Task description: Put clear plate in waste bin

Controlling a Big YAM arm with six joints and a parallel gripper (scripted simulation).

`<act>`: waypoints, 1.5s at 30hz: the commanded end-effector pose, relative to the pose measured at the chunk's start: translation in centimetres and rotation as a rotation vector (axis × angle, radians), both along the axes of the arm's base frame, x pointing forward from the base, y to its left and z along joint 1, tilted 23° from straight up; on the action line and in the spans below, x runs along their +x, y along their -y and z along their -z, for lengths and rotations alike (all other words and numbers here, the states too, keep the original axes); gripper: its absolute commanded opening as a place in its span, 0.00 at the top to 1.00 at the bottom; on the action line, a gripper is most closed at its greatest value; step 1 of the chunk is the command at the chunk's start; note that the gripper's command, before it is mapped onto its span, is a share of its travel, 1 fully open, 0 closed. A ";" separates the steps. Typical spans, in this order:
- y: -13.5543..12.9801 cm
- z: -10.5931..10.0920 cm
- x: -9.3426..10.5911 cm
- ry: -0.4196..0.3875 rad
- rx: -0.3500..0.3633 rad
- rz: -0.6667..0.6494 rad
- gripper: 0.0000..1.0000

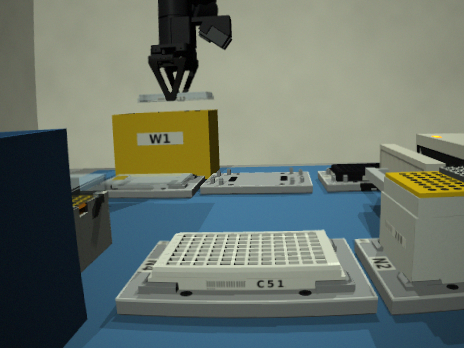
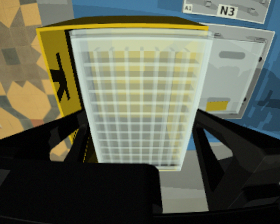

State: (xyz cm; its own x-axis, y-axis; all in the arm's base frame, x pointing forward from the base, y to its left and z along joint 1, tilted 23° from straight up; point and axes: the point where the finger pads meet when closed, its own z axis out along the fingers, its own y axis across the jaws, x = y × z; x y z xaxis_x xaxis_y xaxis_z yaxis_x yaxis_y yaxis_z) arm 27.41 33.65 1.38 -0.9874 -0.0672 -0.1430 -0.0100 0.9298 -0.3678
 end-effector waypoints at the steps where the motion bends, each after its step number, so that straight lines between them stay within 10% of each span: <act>1: -1.3 0.9 -1.4 0.005 0.005 -0.005 1.00; 45: -0.7 2.7 -1.1 0.011 0.014 0.004 1.00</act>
State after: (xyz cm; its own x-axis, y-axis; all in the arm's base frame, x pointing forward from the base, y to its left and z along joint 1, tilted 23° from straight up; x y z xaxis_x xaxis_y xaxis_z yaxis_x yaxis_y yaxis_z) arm 25.39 34.33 -1.43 -0.9873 -0.0689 -0.1433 -0.0111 0.9291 -0.3698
